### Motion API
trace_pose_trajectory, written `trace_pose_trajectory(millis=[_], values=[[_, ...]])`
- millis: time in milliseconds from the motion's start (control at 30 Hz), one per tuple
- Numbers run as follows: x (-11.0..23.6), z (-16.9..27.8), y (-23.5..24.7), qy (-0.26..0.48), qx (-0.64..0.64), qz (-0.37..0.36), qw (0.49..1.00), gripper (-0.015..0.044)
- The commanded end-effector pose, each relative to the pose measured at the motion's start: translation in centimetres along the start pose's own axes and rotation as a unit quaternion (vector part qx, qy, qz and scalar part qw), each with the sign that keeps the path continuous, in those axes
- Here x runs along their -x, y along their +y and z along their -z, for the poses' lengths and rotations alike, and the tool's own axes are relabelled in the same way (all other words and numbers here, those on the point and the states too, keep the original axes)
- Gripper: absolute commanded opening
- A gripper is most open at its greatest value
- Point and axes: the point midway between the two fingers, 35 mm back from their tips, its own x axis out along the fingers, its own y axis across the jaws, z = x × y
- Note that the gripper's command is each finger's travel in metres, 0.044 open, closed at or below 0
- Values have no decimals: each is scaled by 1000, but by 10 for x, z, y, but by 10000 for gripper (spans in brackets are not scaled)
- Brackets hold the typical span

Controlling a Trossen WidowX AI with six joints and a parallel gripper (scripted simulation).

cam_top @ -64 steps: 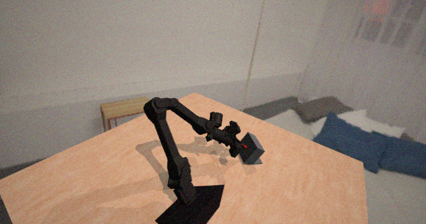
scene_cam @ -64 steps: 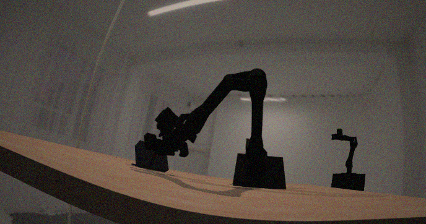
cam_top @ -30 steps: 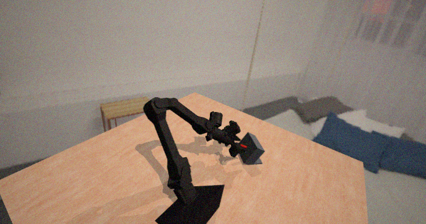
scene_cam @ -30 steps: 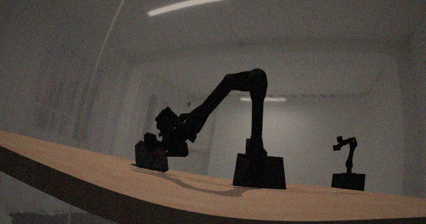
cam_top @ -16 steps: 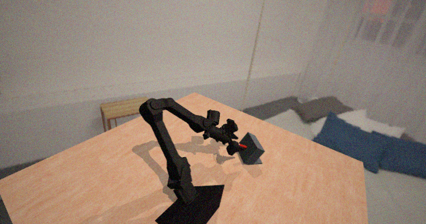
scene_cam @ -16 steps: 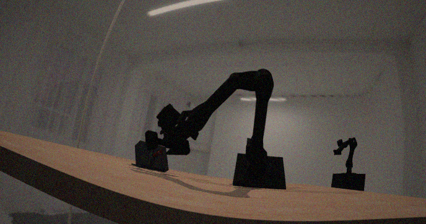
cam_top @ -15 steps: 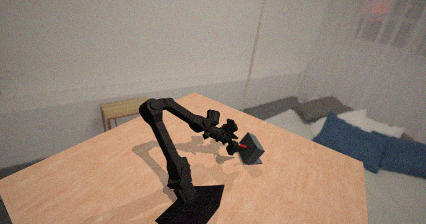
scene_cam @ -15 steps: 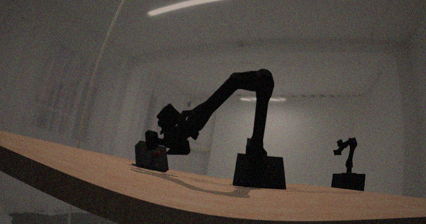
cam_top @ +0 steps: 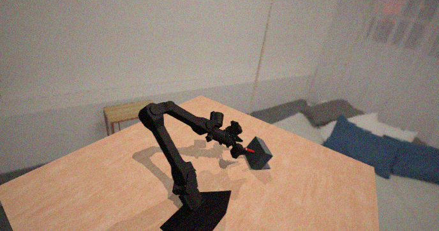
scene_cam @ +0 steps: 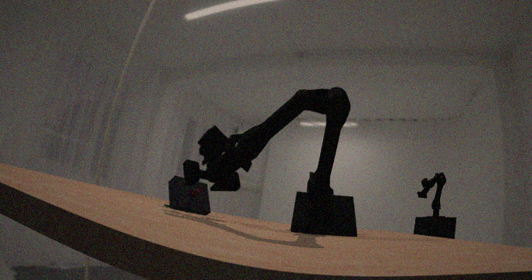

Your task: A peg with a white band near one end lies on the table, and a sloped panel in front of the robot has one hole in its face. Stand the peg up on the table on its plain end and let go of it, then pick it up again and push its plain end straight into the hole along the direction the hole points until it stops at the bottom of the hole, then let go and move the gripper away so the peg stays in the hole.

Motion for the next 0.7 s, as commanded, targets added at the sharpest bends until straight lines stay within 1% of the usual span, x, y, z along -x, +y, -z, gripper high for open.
trace_pose_trajectory(millis=[0,667], values=[[4,0,0,-1,-2,1,1000,440],[27,-1,2,-1,-1,0,1000,440]])
